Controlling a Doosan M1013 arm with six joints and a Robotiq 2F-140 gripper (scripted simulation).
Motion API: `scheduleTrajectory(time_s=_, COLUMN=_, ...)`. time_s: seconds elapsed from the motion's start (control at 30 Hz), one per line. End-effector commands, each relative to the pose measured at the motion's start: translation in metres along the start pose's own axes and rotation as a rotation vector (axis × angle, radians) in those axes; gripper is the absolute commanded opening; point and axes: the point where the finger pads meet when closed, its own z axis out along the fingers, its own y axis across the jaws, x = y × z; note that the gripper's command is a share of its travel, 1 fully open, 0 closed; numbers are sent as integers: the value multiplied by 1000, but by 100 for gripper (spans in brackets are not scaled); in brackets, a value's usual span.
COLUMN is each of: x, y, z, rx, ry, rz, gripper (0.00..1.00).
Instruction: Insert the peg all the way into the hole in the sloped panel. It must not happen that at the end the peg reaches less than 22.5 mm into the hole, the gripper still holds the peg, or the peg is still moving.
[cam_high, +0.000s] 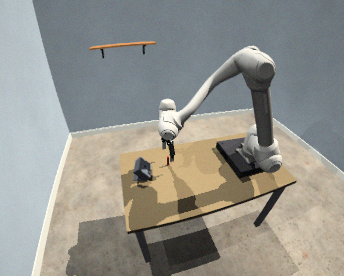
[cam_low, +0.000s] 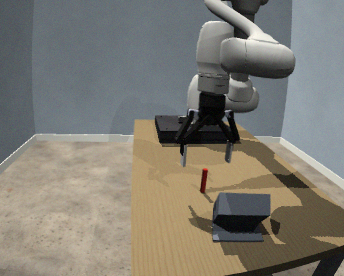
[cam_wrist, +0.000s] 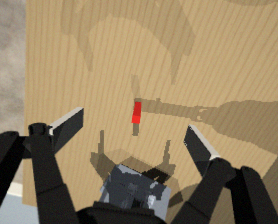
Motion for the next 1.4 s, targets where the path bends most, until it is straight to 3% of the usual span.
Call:
scheduleTrajectory(time_s=0.0, x=0, y=0, z=3, rx=0, ry=0, rz=0, gripper=100)
scheduleTrajectory(time_s=0.97, x=0, y=0, z=35, rx=0, ry=0, rz=0, gripper=100)
scheduleTrajectory(time_s=1.37, x=0, y=0, z=34, rx=0, ry=0, rz=0, gripper=82)
